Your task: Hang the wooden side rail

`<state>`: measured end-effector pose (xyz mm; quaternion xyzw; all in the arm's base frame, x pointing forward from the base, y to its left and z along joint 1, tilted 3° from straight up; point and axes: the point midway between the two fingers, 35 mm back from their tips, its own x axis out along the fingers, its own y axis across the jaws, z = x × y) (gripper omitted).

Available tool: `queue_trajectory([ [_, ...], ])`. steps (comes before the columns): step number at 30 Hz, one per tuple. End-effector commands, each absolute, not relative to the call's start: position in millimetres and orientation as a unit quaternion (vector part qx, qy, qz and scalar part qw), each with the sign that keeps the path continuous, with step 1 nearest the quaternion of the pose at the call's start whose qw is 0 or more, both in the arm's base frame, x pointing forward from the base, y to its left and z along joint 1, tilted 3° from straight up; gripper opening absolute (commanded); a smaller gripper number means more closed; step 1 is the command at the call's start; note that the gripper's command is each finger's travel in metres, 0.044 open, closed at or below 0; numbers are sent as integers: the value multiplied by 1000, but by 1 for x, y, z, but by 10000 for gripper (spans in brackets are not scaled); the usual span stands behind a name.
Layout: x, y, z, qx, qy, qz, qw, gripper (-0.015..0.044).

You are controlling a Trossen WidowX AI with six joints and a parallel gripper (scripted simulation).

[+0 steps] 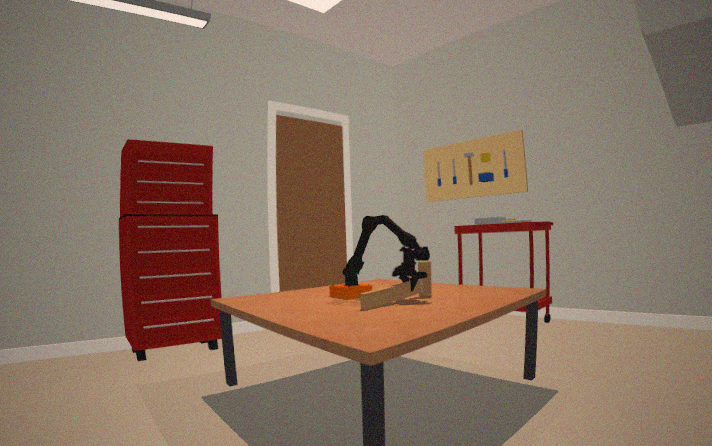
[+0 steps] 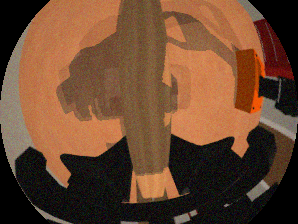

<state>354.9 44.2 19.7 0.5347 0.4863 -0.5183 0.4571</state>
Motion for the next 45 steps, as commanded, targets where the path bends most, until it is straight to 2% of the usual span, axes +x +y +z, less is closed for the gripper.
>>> queue_trajectory([
  [1,358,45,23,540,483,-516,456,0],
  [45,357,50,21,540,483,-516,456,0],
])
